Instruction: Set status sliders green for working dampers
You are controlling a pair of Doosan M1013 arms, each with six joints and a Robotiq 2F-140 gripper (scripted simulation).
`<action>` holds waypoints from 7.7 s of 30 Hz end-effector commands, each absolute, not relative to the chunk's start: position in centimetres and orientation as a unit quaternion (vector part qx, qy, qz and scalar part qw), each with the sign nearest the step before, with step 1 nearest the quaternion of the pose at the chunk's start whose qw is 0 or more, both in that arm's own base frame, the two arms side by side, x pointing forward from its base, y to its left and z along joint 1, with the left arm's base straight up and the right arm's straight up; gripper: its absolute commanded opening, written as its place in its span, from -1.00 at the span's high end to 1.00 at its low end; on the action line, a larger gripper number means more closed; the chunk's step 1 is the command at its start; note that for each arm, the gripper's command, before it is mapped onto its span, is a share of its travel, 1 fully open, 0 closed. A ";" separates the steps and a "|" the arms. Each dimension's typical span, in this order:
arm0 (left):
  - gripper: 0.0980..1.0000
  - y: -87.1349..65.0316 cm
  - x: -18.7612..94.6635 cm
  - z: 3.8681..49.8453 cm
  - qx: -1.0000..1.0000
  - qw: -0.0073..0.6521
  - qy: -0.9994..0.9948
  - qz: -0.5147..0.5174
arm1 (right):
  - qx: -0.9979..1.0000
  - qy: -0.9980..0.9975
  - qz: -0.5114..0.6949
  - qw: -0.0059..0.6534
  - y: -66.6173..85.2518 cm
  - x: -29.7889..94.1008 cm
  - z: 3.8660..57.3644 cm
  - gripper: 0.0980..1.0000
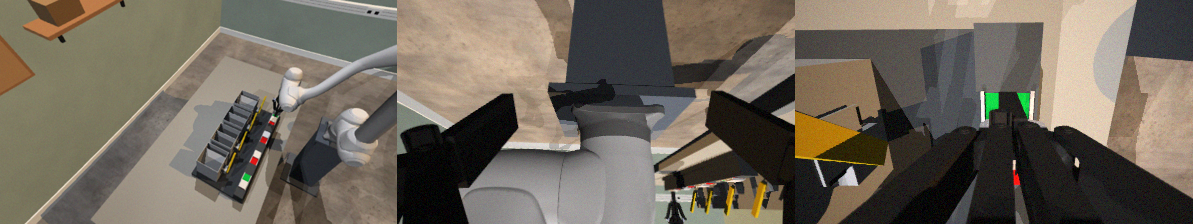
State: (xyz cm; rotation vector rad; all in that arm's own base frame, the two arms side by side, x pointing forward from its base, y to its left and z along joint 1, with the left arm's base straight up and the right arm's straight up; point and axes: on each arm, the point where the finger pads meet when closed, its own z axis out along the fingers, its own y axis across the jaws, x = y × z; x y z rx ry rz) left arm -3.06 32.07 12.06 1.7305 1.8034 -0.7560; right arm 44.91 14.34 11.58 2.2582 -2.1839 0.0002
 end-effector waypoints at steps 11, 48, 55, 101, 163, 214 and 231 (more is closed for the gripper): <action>-1.00 32.1 -3.1 12.1 0.640 0.262 0.667 -0.279 | 0.719 -0.695 0.000 0.000 15.0 44.9 11.6 1.00; -1.00 32.1 -3.1 12.1 0.640 0.262 0.667 -0.279 | 0.719 -0.695 0.000 0.000 16.4 44.9 11.6 1.00; -1.00 32.1 -3.1 12.1 0.640 0.262 0.667 -0.279 | 0.719 -0.695 0.000 0.000 16.5 44.9 11.6 1.00; -1.00 32.1 -3.1 12.1 0.640 0.262 0.667 -0.279 | 0.719 -0.695 0.000 0.000 16.7 44.9 11.6 1.00; -1.00 32.1 -3.1 12.1 0.640 0.262 0.667 -0.279 | 0.719 -0.695 0.000 0.000 16.1 44.9 15.9 -1.00; -1.00 32.1 -3.1 12.1 0.640 0.262 0.667 -0.279 | 0.719 -0.695 0.000 0.000 16.1 44.9 20.0 -1.00; -1.00 32.1 -3.1 12.1 0.640 0.262 0.667 -0.279 | 0.719 -0.695 0.000 0.000 16.1 44.9 20.0 -1.00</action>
